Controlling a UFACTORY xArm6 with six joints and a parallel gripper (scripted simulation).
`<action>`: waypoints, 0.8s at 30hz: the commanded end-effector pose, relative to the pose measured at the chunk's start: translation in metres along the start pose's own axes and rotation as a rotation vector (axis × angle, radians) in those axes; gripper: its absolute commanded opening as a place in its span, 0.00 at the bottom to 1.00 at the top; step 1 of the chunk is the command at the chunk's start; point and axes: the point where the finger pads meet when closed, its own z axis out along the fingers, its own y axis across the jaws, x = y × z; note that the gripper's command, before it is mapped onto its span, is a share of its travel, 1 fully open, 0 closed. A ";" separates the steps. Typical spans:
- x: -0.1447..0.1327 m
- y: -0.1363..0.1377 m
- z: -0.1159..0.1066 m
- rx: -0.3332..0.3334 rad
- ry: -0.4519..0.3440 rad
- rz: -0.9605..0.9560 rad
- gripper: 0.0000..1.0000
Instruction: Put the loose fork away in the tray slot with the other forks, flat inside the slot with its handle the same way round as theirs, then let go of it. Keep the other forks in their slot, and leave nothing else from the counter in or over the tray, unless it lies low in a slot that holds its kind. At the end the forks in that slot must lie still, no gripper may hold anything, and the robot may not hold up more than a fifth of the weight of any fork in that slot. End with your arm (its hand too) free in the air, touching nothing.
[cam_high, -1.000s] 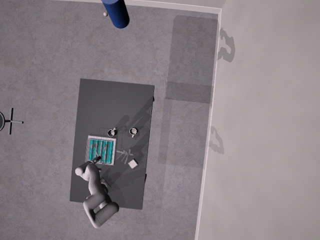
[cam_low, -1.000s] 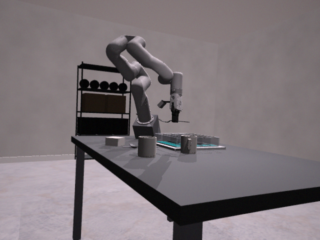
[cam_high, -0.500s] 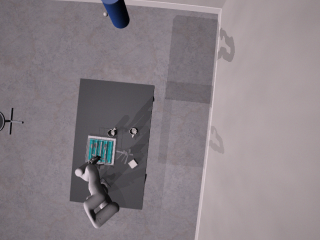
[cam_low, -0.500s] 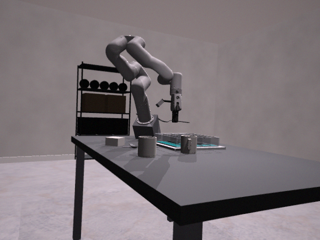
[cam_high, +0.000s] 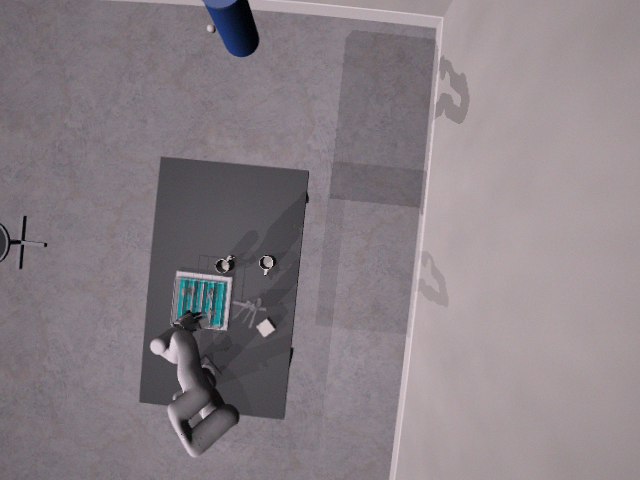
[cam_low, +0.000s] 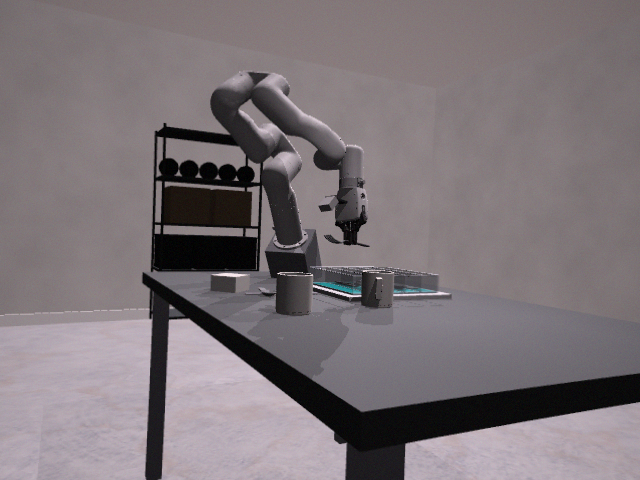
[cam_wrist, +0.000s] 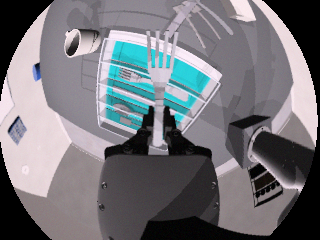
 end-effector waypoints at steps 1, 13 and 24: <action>0.000 -0.001 -0.001 -0.010 -0.034 -0.191 0.05; 0.000 -0.001 -0.001 -0.010 -0.057 -0.744 0.05; -0.001 -0.001 0.000 -0.061 -0.163 -1.128 0.05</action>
